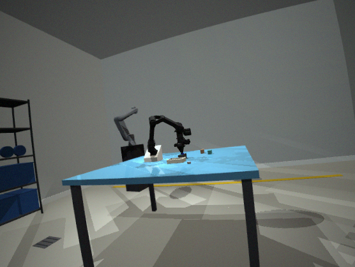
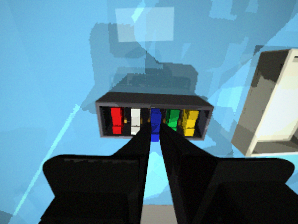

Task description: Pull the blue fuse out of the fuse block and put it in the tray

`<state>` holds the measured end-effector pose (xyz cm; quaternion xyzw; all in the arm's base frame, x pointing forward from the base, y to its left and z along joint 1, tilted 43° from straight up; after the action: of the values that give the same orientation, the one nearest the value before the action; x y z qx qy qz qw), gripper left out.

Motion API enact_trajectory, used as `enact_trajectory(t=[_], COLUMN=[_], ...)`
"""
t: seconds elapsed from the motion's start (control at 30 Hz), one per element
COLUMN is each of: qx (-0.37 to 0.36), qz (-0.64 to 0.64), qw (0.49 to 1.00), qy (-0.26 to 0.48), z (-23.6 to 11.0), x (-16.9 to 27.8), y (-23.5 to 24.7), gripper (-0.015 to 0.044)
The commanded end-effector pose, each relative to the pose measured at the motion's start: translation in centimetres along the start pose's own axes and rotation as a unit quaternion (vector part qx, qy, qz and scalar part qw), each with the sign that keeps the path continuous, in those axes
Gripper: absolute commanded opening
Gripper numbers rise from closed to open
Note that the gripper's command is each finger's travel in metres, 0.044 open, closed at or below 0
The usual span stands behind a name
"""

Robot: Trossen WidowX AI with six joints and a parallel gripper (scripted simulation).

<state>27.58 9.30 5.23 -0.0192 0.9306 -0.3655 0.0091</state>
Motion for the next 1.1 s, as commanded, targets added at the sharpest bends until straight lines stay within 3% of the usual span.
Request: enact_trajectory(t=[0.0, 1.07], qx=[-0.001, -0.001], qz=[0.001, 0.000], qw=[1.000, 1.000], qy=[0.000, -0.001], z=[-0.3, -1.9], x=[0.0, 0.0], y=[0.0, 0.0], gripper=[0.0000, 0.0000])
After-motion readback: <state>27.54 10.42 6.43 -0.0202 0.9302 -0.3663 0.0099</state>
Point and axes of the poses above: the point midway between the two fingers, 35 mm back from their tips, its own z axis out along the fingers, its own y axis across the jaws, x = y × z, the point moved 9 cm from there along -z, back along the fingers
